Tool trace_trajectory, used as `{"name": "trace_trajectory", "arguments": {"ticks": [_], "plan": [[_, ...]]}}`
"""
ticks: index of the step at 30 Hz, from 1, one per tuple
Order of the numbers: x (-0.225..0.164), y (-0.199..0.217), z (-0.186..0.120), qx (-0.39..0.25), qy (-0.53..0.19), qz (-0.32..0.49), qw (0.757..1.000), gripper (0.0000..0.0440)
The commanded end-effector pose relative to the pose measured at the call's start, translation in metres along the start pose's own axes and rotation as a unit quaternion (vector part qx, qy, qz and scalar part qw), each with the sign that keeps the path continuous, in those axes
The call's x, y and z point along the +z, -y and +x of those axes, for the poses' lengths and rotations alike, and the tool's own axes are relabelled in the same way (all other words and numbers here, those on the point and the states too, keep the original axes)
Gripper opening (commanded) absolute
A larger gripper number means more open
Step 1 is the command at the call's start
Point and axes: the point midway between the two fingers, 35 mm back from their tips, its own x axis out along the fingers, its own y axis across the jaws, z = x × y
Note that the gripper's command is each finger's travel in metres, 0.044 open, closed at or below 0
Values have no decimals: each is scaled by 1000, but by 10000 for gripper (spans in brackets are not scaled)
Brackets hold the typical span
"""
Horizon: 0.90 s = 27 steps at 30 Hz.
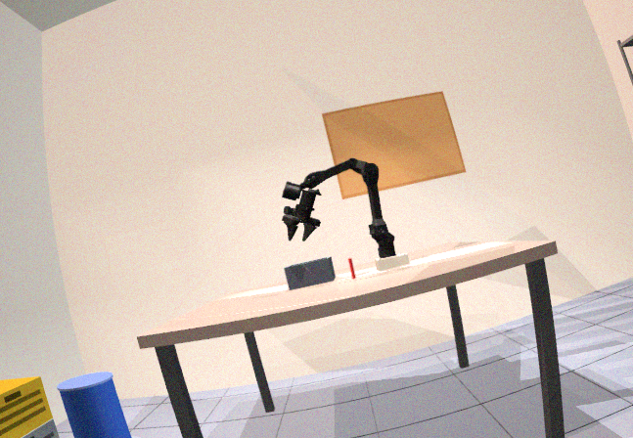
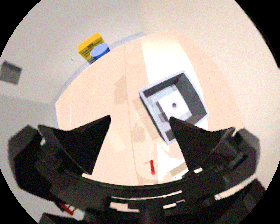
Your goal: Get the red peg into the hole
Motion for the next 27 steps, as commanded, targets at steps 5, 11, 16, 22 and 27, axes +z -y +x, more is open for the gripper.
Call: {"name": "trace_trajectory", "arguments": {"ticks": [5, 11, 16, 22, 27], "plan": [[-76, 7, -26, -43, -93, 3, 995, 440], [-125, 20, -38, -89, -150, 4, 985, 440], [-158, 31, -43, -127, -182, -1, 975, 440], [-187, 42, -38, -161, -201, -9, 966, 440], [-204, 48, -24, -178, -203, -16, 963, 440]]}}
